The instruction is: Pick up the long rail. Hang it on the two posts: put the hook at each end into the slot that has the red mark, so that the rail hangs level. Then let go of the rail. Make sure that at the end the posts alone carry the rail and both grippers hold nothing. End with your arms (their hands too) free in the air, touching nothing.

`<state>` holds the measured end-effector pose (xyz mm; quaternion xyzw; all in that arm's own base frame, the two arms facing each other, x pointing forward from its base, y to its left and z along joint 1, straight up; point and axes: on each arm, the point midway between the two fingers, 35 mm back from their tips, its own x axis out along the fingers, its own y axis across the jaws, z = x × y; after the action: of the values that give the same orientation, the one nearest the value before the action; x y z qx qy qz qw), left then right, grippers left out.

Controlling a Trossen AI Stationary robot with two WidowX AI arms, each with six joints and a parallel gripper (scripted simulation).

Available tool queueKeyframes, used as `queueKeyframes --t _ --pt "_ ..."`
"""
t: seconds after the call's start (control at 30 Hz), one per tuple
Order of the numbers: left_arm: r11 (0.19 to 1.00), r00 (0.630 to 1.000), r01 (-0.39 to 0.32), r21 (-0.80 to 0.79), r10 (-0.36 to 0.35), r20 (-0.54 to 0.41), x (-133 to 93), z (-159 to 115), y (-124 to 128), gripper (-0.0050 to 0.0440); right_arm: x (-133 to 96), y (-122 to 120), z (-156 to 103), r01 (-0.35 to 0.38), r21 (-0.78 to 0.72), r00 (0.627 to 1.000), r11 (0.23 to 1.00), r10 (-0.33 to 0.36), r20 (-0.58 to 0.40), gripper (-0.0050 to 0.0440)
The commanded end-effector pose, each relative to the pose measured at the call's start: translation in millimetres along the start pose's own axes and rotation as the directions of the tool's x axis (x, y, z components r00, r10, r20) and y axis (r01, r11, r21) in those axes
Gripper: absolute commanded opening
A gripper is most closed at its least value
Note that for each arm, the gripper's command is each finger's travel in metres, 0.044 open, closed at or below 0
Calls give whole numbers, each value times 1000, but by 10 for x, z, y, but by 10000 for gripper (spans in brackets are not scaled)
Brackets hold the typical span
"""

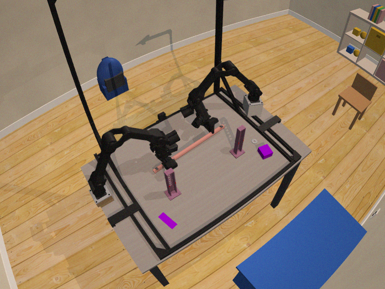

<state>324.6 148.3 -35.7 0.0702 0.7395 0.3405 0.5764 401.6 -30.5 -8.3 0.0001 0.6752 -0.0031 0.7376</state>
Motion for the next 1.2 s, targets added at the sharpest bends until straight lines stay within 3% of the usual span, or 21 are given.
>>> queueKeyframes --t 0.0,0.13,0.2,0.27,0.77,1.0,1.17 --pt "1000 1000 1 0 -1 -6 -6 15 12 0 7 -5 -22 1 -1 1000 1000 -1 4 0" --pt "1000 1000 1 0 -1 -6 -6 15 12 0 19 0 -1 1 -1 1000 1000 -1 4 0" --pt "1000 1000 1 0 -1 -6 -6 15 12 0 19 0 -1 1 -1 1000 1000 -1 4 48" --pt "1000 1000 1 0 -1 -6 -6 15 12 0 19 0 -1 1 -1 1000 1000 -1 4 48" --pt "1000 1000 1 0 -1 -6 0 5 -1 0 13 0 -3 1 -1 1000 1000 -1 4 408" --pt "1000 1000 1 0 -1 -6 0 5 -1 0 3 0 -3 1 -1 1000 1000 -1 4 440" --pt "1000 1000 1 0 -1 -6 0 5 -1 0 -270 1 -16 1 -1 1000 1000 -1 4 440"
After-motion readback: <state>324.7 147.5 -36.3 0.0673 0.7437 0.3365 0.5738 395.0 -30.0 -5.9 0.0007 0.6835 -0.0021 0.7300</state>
